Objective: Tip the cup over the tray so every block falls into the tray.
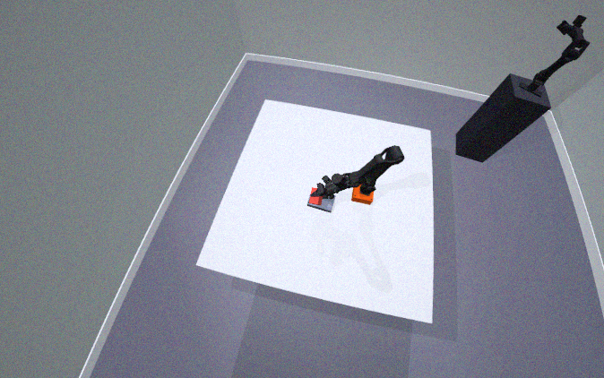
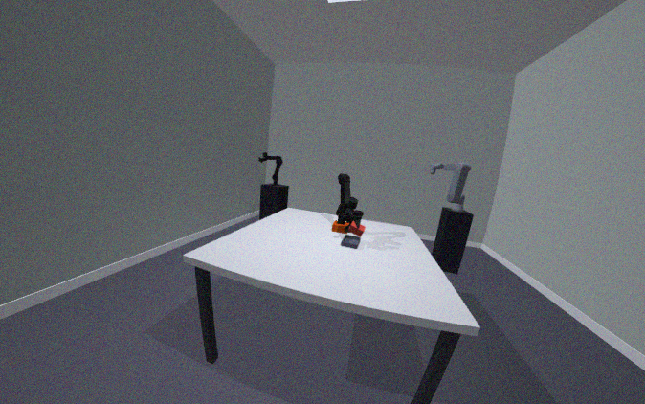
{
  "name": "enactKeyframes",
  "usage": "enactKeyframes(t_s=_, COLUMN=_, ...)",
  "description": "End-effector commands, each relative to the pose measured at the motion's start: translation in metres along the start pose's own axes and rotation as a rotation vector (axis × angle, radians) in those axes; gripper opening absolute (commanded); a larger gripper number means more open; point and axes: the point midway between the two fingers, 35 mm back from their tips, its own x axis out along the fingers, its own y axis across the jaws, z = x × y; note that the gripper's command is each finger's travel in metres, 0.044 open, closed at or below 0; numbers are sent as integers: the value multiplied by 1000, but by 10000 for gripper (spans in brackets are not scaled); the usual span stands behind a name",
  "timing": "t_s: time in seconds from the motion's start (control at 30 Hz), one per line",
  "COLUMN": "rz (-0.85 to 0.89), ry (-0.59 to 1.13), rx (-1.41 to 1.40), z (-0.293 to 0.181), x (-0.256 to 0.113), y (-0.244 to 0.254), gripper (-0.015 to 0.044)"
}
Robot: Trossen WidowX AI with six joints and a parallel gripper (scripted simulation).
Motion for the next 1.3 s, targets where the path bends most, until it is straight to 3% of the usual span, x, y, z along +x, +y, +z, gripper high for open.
enactKeyframes(t_s=0.0, rz=1, ry=-4, rx=79, z=0, x=0, y=0, gripper=0)
enactKeyframes(t_s=1.27, rz=3, ry=-3, rx=909, z=-1, x=5, y=-2, gripper=0)
